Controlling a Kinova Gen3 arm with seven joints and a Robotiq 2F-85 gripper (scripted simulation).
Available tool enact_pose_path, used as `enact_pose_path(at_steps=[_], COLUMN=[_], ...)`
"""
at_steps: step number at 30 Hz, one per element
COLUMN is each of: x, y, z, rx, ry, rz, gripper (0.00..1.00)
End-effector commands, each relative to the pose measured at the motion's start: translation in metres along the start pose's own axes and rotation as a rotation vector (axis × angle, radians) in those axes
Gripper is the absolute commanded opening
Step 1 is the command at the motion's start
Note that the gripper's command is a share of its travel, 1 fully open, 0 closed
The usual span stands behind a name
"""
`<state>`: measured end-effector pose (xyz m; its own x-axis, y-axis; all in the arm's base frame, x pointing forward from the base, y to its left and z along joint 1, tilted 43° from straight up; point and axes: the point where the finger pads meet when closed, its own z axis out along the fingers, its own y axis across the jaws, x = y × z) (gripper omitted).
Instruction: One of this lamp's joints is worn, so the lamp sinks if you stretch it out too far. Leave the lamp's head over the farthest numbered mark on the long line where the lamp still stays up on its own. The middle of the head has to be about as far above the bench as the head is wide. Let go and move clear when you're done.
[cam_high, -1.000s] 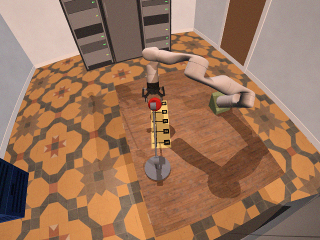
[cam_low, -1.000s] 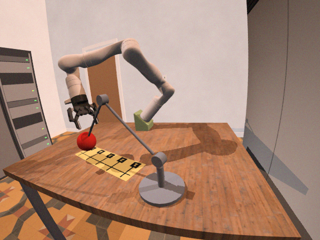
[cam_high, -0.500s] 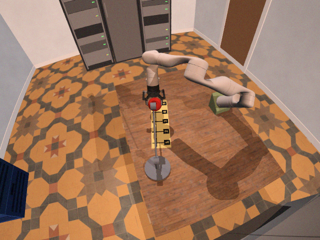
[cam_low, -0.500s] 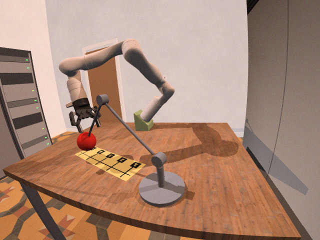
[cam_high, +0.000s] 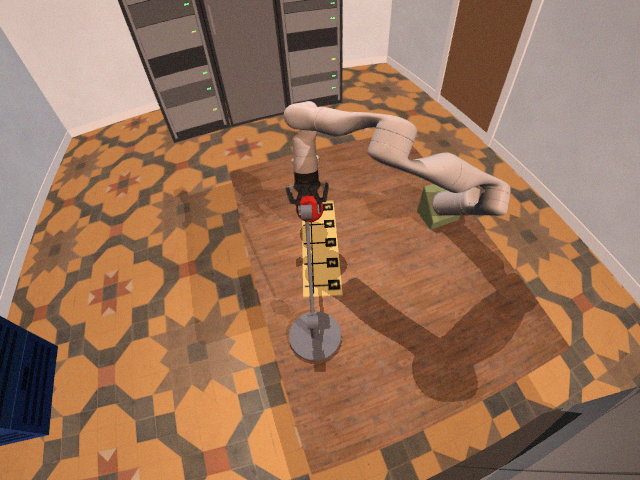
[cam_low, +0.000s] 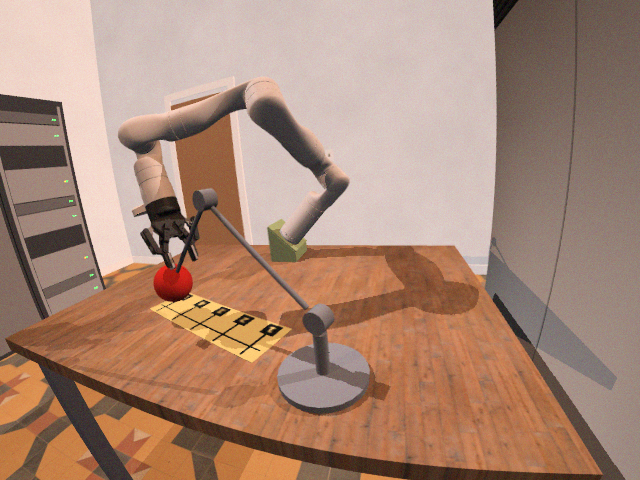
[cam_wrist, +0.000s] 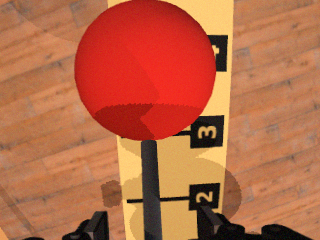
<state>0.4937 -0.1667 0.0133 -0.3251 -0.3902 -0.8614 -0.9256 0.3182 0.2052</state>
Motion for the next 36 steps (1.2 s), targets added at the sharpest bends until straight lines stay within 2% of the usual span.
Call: enact_pose_path(at_steps=[1, 27, 36], x=[0.0, 0.0, 0.025], y=[0.0, 0.0, 0.0], z=[-0.001, -0.002, -0.003], rx=[0.002, 0.003, 0.002], ry=[0.001, 0.001, 0.001], rz=[-0.001, -0.001, -0.001], gripper=[0.0, 0.0, 0.0])
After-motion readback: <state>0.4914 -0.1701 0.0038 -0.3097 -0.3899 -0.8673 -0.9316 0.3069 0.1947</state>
